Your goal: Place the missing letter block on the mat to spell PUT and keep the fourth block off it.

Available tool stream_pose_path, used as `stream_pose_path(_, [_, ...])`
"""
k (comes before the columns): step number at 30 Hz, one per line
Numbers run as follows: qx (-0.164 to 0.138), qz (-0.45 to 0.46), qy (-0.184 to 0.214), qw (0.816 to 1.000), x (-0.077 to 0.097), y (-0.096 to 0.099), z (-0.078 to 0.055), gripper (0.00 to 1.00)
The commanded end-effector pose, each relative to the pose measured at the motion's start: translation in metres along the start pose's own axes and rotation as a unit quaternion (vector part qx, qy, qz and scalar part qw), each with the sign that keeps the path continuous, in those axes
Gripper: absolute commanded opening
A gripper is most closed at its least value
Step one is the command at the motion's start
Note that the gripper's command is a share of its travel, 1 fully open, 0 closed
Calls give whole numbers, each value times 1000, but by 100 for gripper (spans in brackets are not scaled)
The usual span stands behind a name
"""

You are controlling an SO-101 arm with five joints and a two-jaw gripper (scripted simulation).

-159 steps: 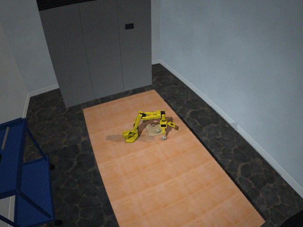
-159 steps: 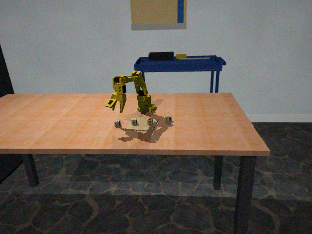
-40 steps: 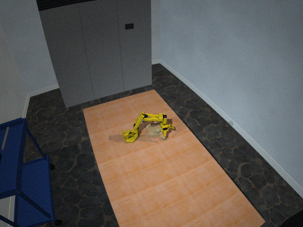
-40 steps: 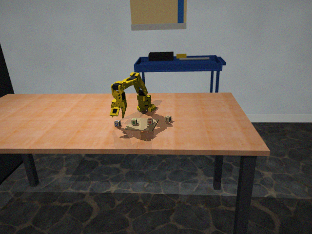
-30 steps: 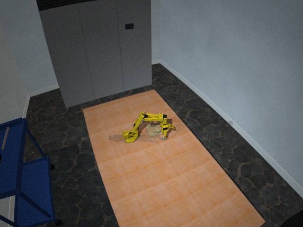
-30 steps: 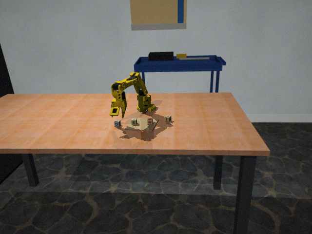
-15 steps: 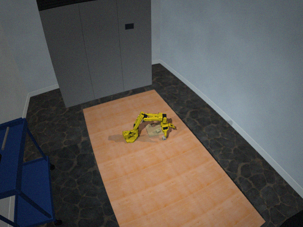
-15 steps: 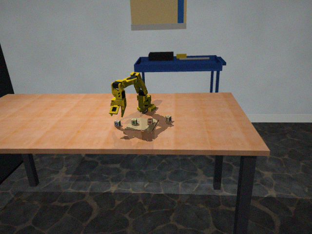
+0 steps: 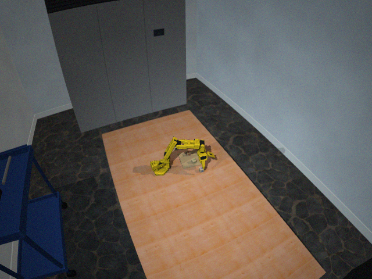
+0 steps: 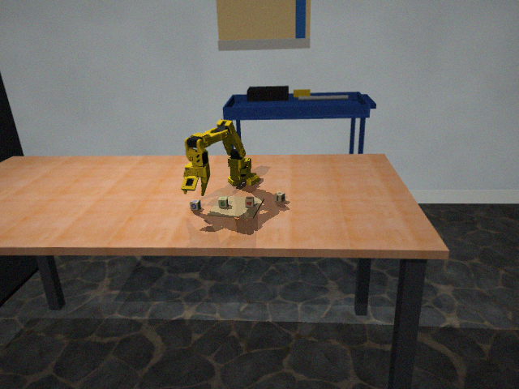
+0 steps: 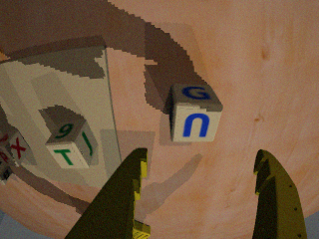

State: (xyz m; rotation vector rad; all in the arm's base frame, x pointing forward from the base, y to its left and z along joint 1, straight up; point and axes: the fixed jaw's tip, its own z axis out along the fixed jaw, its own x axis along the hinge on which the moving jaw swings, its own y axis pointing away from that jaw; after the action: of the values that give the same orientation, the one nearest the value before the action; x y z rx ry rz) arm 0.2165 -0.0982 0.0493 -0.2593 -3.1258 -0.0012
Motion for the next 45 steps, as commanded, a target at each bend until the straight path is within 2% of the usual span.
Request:
stream_pose_path(1, [8, 0, -29, 1000, -5, -2, -7, 32])
stream_pose_path(4, [8, 0, -29, 1000, -5, -2, -5, 32])
stream_pose_path(18, [8, 0, -29, 1000, -7, -3, 17, 32])
stream_pose_path(26, [8, 0, -29, 1000, -6, -3, 23, 32])
stream_pose_path(45, [8, 0, -29, 1000, -6, -3, 25, 31])
